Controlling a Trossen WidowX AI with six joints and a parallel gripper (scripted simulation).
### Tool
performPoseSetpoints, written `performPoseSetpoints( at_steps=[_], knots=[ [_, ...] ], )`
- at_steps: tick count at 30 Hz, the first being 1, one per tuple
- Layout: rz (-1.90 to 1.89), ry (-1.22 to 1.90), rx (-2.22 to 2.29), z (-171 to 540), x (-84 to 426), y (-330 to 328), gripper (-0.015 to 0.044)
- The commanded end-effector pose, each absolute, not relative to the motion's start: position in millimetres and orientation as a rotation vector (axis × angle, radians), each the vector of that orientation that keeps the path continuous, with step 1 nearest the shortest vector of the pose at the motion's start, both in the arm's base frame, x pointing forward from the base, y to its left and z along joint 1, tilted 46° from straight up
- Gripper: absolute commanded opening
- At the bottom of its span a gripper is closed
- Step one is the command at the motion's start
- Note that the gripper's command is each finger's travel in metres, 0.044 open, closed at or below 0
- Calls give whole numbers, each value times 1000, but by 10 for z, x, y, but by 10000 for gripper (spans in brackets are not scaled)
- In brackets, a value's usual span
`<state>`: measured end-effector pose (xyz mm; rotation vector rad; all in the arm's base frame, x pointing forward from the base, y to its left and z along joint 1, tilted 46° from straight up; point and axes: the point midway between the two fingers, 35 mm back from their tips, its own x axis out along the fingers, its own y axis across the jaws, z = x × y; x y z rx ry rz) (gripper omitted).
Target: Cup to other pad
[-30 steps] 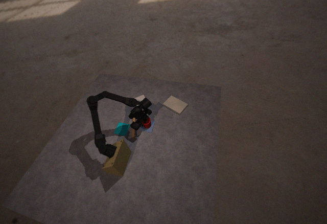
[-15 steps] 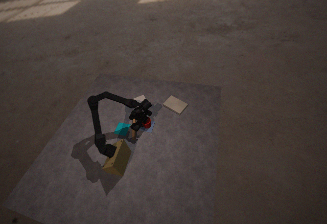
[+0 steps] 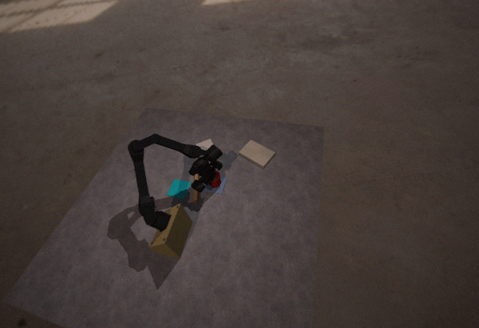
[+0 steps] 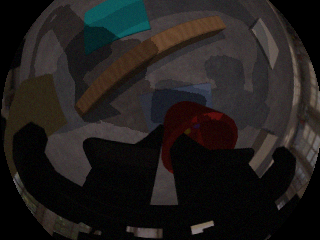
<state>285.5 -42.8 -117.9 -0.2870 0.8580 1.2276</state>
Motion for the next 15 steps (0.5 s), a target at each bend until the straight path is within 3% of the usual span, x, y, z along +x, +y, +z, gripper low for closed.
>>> performPoseSetpoints(
  at_steps=[1,15],
  knots=[
    [1229,859,-288,-1140,2854,-468,0],
    [1228,858,-281,-779,2793,-847,0]
  ],
)
